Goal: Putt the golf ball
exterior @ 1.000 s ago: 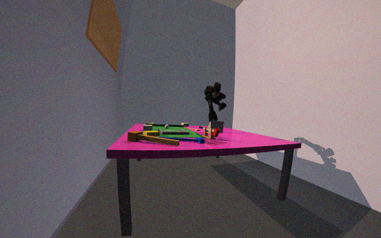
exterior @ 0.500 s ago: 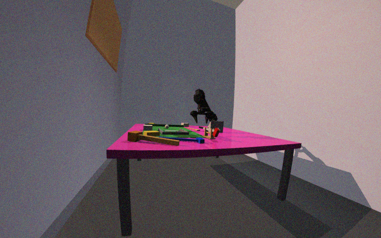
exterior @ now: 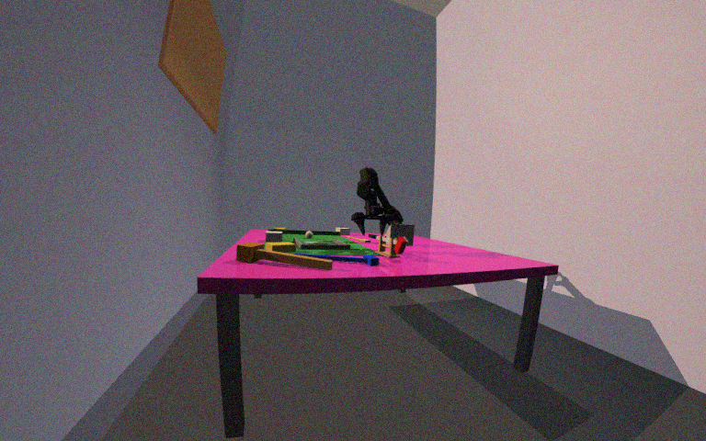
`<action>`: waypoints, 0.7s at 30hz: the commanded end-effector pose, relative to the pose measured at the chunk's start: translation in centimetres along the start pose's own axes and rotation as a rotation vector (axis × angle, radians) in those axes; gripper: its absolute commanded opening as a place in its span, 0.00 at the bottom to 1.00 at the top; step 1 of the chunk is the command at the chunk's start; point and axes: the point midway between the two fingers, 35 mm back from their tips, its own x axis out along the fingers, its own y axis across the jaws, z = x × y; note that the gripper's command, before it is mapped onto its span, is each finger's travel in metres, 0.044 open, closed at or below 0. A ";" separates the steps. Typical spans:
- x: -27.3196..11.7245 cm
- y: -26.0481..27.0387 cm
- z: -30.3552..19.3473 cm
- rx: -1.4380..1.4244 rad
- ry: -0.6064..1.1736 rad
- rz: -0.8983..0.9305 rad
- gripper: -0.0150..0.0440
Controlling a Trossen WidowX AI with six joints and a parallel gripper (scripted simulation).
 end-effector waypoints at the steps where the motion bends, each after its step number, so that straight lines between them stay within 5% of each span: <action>1: 1.2 0.3 -0.5 -0.008 0.014 0.009 1.00; 21: 3.5 0.3 -1.2 -0.008 0.015 0.009 1.00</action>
